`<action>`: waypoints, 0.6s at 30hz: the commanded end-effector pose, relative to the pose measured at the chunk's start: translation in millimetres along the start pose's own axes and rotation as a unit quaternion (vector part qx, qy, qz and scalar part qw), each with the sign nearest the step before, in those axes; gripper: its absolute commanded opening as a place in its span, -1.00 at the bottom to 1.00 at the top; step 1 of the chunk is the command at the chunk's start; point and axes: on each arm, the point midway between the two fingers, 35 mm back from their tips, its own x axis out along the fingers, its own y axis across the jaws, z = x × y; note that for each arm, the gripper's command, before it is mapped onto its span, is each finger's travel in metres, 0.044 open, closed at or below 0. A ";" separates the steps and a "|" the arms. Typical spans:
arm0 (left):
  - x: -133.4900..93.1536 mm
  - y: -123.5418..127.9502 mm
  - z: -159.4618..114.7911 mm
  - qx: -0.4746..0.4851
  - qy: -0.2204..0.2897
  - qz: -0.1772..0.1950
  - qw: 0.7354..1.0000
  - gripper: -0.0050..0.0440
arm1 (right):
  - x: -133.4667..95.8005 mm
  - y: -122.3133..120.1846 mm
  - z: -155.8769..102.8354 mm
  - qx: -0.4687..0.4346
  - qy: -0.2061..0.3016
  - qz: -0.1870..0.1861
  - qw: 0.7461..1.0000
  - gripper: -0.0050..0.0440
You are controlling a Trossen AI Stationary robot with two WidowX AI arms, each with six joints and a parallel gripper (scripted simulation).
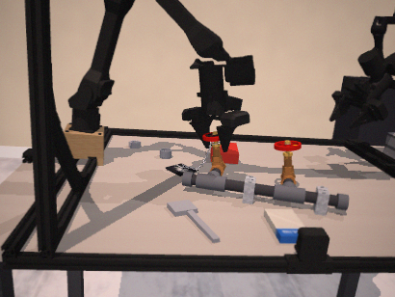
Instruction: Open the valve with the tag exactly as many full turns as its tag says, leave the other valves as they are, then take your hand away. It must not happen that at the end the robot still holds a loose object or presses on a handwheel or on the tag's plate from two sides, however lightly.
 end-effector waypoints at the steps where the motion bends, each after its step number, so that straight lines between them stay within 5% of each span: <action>1: 0.0 0.0 0.0 0.002 0.000 0.000 1.000 -0.21 | 0.0 0.0 0.0 0.000 0.000 0.000 1.000 0.84; 10: 0.0 0.0 0.0 0.002 0.000 0.000 1.000 0.67 | 0.0 0.0 0.0 0.000 0.000 0.000 1.000 0.84; 18: 0.0 0.0 0.0 0.033 0.000 0.000 0.999 0.84 | 0.0 0.0 0.0 0.000 0.000 0.000 1.000 0.84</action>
